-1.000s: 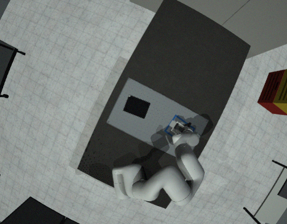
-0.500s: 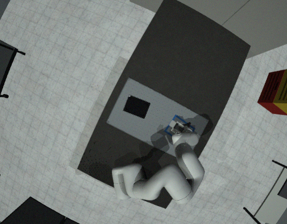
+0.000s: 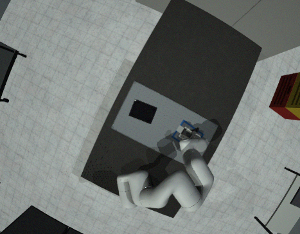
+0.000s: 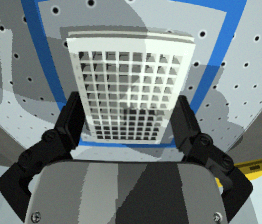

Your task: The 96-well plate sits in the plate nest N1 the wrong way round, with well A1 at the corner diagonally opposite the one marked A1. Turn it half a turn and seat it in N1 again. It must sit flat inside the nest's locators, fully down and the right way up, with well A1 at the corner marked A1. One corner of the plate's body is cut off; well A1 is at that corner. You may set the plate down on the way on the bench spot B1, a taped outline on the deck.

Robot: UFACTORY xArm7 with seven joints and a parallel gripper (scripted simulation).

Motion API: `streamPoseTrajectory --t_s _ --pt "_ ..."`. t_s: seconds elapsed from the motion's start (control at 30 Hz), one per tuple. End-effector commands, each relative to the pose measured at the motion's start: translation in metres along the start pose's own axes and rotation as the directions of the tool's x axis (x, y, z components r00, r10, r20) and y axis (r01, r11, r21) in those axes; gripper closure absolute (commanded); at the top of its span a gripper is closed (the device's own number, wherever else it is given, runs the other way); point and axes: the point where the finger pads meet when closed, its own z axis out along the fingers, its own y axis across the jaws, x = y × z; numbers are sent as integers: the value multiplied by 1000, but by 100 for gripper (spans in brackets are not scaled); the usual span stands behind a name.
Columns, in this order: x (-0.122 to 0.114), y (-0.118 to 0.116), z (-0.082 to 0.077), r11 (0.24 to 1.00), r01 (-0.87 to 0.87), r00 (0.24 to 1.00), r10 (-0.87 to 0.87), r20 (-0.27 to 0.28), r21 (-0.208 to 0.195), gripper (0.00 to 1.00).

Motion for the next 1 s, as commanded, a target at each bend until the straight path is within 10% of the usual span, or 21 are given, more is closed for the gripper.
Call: streamPoseTrajectory --t_s 0.0,0.4,0.43,0.97 --pt "-1 1 -1 1000 0 1000 0 2 -3 0" --pt "-1 1 -1 1000 0 1000 0 2 -3 0" --pt "-1 1 -1 1000 0 1000 0 2 -3 100" --pt "-1 1 -1 1000 0 1000 0 2 -3 100"
